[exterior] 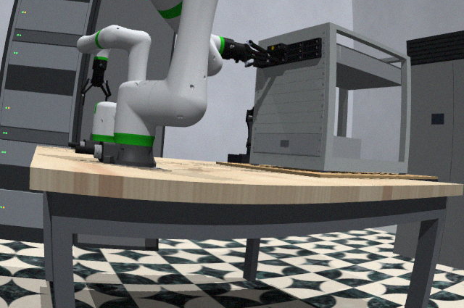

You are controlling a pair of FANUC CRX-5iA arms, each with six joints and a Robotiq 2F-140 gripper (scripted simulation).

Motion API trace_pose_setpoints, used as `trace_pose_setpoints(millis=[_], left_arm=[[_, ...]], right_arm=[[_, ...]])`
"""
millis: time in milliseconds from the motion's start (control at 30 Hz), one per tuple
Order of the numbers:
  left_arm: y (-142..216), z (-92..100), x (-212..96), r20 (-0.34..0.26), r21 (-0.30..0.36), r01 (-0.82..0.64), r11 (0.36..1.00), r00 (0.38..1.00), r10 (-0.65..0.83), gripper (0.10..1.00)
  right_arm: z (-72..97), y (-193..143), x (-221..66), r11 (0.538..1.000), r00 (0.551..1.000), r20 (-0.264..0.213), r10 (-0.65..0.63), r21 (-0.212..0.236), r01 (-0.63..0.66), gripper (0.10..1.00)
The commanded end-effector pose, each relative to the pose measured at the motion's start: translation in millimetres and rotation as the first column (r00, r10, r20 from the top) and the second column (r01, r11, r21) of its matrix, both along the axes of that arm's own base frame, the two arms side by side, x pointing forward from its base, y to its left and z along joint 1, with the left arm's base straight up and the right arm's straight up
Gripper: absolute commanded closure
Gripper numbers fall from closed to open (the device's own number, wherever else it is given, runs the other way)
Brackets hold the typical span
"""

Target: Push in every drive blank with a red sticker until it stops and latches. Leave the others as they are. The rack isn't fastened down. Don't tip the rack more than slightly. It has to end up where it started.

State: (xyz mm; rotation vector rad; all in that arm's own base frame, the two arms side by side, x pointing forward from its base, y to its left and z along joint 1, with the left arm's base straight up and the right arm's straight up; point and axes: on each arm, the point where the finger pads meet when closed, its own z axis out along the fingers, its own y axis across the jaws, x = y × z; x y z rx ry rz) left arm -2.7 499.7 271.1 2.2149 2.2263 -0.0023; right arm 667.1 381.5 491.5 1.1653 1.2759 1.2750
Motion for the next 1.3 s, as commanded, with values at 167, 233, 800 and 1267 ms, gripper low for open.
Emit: trace_pose_setpoints(millis=[167,233,800,1267], left_arm=[[0.3,0.9,0.1,0.000,0.002,0.000,1.000,1.000,0.000,0.098],[0.3,0.9,0.1,0.000,0.002,0.000,1.000,1.000,0.000,0.098],[0.3,0.9,0.1,0.000,0.002,0.000,1.000,1.000,0.000,0.098],[0.3,0.9,0.1,0.000,0.002,0.000,1.000,1.000,0.000,0.098]], right_arm=[[1.4,0.1,2.3,1.000,1.000,0.002,0.000,0.001,0.000,0.999],[1.4,0.1,2.8,1.000,1.000,0.002,0.000,0.001,0.000,0.999],[1.4,0.4,5.8,1.000,1.000,0.002,0.000,0.001,0.000,0.999],[1.4,0.5,7.7,1.000,1.000,0.002,0.000,0.001,0.000,0.999]])
